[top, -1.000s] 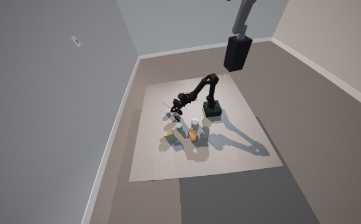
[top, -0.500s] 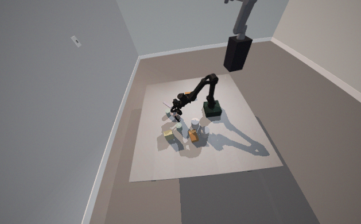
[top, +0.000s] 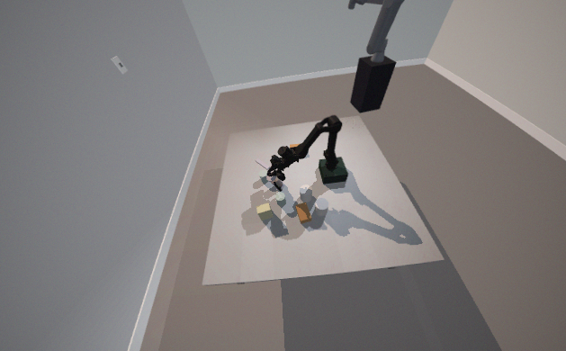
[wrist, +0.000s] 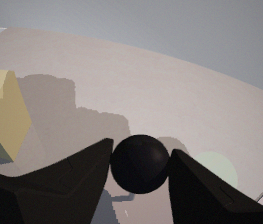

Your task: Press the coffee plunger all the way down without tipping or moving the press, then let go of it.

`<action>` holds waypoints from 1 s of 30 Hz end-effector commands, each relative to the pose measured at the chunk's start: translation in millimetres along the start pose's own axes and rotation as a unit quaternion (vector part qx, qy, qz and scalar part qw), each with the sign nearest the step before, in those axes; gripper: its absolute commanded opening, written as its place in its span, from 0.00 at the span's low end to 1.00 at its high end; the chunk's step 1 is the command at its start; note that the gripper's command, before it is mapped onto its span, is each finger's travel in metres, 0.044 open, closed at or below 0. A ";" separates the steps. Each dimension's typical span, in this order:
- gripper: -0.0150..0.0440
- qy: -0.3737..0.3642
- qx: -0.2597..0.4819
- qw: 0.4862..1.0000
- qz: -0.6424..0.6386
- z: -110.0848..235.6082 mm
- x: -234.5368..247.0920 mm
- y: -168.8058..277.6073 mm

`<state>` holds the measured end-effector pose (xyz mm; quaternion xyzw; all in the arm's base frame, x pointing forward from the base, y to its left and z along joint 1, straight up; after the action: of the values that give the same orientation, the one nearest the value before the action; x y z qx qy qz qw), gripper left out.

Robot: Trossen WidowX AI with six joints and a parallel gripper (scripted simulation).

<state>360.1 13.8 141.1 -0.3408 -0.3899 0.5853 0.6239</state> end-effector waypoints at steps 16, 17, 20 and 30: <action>0.99 0.000 0.001 1.000 0.000 0.1 0.0 0.2; 1.00 0.000 0.001 1.000 0.000 0.1 0.0 0.2; 1.00 0.001 -0.001 1.000 -0.002 0.7 -0.6 -1.7; 1.00 0.005 0.008 1.000 -0.004 66.8 0.4 -36.3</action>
<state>335.5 11.0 173.2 -0.3319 -0.3772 0.5897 0.6323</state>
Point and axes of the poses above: the point midway between the two fingers, 35 mm back from their tips, its own z axis back along the fingers, its own x axis across the jaws, y = z × x, the point moved 6 cm from there along z, back along the fingers, and after that the axes turned 6 degrees about -z, right-handed, at the moved point
